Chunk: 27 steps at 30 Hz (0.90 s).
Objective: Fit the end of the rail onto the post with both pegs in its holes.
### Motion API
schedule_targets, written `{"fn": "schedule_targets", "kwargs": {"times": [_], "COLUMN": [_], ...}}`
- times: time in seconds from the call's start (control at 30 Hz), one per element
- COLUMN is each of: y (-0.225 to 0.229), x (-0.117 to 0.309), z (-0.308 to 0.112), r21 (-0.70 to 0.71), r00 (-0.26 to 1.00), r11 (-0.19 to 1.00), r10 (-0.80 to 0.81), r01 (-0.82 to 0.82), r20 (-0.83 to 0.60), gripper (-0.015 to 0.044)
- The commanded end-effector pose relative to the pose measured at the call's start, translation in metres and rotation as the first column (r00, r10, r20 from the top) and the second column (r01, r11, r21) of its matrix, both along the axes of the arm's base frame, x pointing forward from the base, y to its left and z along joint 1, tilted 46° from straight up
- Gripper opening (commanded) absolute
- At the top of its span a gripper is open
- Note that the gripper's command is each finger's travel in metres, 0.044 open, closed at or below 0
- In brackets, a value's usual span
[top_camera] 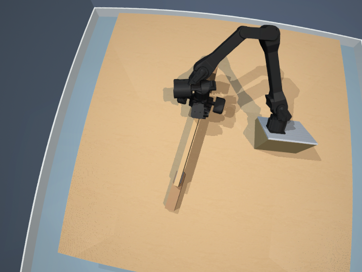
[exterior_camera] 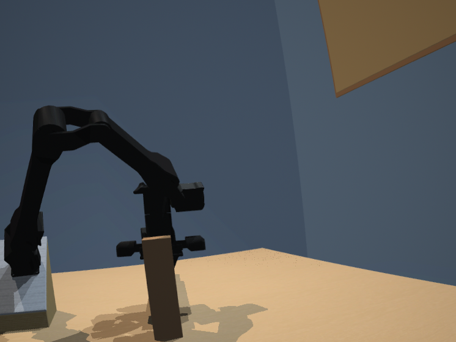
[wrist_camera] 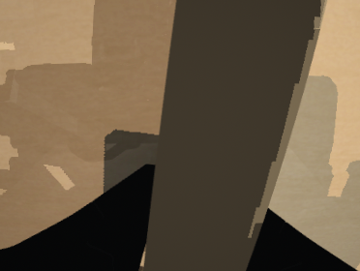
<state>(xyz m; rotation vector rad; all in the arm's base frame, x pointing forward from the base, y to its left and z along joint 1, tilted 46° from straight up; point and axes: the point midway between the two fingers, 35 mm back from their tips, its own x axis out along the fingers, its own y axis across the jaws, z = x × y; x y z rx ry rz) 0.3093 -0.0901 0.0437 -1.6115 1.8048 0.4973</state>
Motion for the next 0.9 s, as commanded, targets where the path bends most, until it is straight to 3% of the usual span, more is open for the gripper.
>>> {"fn": "schedule_targets", "kwargs": {"times": [0.0, 0.87], "y": [0.0006, -0.0054], "x": [0.0007, -0.0011], "z": [0.0057, 0.0110], "r21": [0.002, 0.001], "r00": [1.000, 1.000], "r11": [1.000, 1.000], "r10": [0.010, 0.010], "r01": [-0.010, -0.010], "r20": [0.009, 0.009], "gripper": [0.0000, 0.0000]}}
